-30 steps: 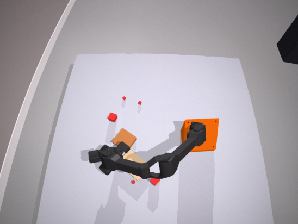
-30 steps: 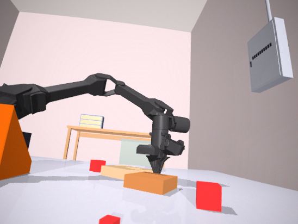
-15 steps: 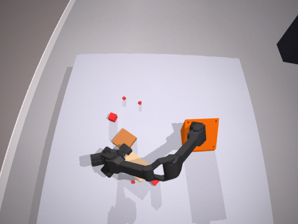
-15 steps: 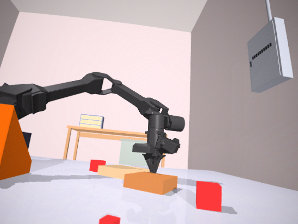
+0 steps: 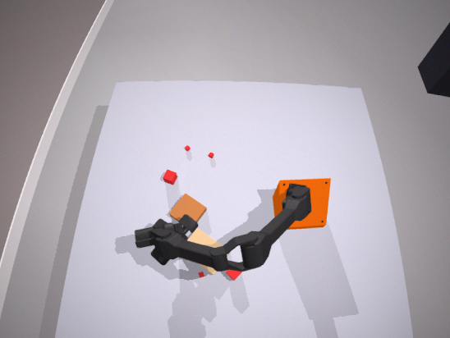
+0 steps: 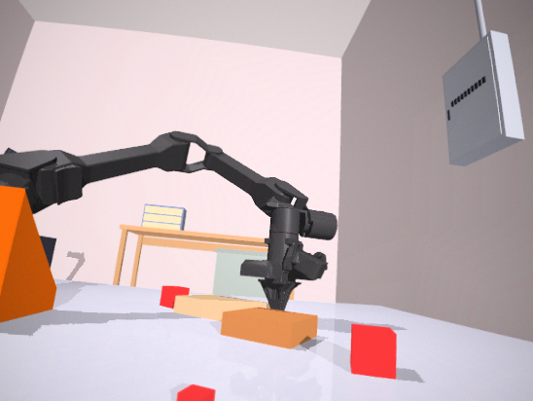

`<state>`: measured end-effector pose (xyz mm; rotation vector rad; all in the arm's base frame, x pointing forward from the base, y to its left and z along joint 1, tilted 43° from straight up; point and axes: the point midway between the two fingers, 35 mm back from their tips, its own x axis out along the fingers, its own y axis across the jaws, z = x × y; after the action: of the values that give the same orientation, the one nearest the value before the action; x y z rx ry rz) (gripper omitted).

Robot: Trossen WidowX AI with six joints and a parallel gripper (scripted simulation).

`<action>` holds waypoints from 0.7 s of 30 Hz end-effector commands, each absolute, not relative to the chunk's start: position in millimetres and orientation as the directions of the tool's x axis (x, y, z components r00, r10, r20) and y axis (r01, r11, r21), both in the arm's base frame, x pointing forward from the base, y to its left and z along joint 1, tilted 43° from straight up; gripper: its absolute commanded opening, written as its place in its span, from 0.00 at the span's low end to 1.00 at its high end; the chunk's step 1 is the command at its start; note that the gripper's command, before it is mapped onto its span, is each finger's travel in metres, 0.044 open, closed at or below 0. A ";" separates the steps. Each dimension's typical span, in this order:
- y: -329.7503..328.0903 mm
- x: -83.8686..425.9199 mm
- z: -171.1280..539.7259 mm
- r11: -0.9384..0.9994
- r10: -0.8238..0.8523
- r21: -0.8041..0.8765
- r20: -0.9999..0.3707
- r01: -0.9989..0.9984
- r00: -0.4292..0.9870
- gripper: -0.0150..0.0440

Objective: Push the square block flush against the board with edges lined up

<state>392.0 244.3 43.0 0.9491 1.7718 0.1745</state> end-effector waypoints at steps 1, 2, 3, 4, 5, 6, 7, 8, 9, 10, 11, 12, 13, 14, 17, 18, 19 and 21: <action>244.0 399.1 43.4 0.670 0.675 0.542 -0.729 0.507 -0.112 0.25; 243.5 400.5 42.8 0.670 0.675 0.542 -0.729 0.507 -0.112 0.25; 243.1 402.0 42.2 0.670 0.675 0.542 -0.729 0.507 -0.112 0.25; 242.6 403.4 41.5 0.670 0.675 0.542 -0.729 0.507 -0.112 0.25; 242.2 404.9 40.9 0.670 0.675 0.543 -0.729 0.507 -0.111 0.25; 241.7 406.3 40.3 0.670 0.675 0.543 -0.729 0.507 -0.111 0.25; 241.2 407.7 39.6 0.670 0.675 0.543 -0.729 0.507 -0.111 0.25; 240.8 409.2 39.0 0.670 0.675 0.543 -0.729 0.507 -0.111 0.25; 240.3 410.6 38.3 0.670 0.675 0.543 -0.729 0.507 -0.111 0.25; 239.8 412.0 37.7 0.670 0.675 0.543 -0.729 0.507 -0.111 0.25; 239.3 413.4 37.0 0.670 0.675 0.543 -0.729 0.507 -0.111 0.25; 238.8 414.8 36.3 0.670 0.675 0.543 -0.729 0.507 -0.111 0.25; 238.3 416.2 35.7 0.670 0.675 0.543 -0.729 0.507 -0.111 0.25; 237.7 417.6 35.0 0.670 0.675 0.543 -0.729 0.507 -0.111 0.25; 236.1 421.7 32.9 0.670 0.675 0.543 -0.729 0.506 -0.111 0.25; 235.6 423.0 32.2 0.670 0.675 0.543 -0.729 0.506 -0.111 0.25; 235.1 424.1 31.6 0.670 0.675 0.543 -0.729 0.506 -0.111 0.25; 226.8 421.9 40.6 0.672 0.671 0.537 -0.733 0.510 -0.111 0.25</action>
<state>419.9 233.0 32.1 0.9486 1.7711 0.1741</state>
